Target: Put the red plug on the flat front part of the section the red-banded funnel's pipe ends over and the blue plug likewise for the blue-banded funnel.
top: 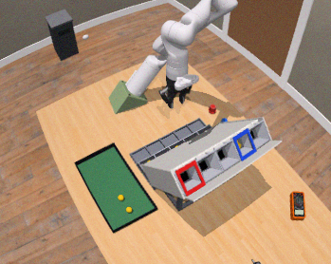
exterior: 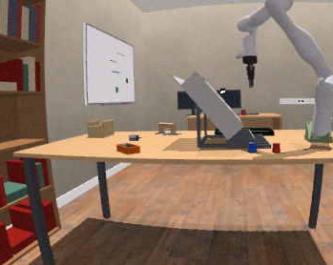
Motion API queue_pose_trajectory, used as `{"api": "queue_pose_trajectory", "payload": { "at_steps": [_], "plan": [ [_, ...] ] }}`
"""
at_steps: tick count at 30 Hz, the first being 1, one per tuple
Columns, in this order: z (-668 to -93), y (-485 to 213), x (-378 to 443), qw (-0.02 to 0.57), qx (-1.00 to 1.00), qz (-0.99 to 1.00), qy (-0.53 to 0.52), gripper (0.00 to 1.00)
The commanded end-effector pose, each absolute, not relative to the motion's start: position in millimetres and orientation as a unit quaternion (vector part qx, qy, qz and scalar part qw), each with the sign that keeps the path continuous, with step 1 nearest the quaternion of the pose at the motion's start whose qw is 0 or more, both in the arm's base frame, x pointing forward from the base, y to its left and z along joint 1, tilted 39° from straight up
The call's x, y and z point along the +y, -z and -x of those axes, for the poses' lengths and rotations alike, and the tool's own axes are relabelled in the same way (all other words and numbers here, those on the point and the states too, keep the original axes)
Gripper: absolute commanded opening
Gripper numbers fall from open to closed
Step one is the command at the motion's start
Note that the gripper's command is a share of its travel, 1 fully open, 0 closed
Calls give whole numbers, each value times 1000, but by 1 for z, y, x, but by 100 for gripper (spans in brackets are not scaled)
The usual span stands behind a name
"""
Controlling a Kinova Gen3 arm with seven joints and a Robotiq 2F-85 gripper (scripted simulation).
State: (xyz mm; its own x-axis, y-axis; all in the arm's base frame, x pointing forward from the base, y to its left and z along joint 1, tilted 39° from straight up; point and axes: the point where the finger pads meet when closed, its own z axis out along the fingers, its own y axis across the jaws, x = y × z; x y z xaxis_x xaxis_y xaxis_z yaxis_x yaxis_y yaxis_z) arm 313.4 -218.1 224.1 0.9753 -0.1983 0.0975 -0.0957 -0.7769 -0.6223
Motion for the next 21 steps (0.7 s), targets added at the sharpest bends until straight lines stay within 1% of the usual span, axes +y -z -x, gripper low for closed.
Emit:
{"api": "queue_pose_trajectory", "payload": {
  "at_steps": [1, 11, 12, 15, 21],
  "plan": [
    [-313, -224, -219, 324, 79, 939, 80, 50],
    [-313, -224, -219, 324, 79, 939, 80, 50],
    [-311, -159, -243, 323, 78, 940, 80, 50],
    [-311, -149, -247, 323, 78, 940, 80, 50],
    [-309, -84, -271, 323, 78, 940, 80, 50]
  ]
}}
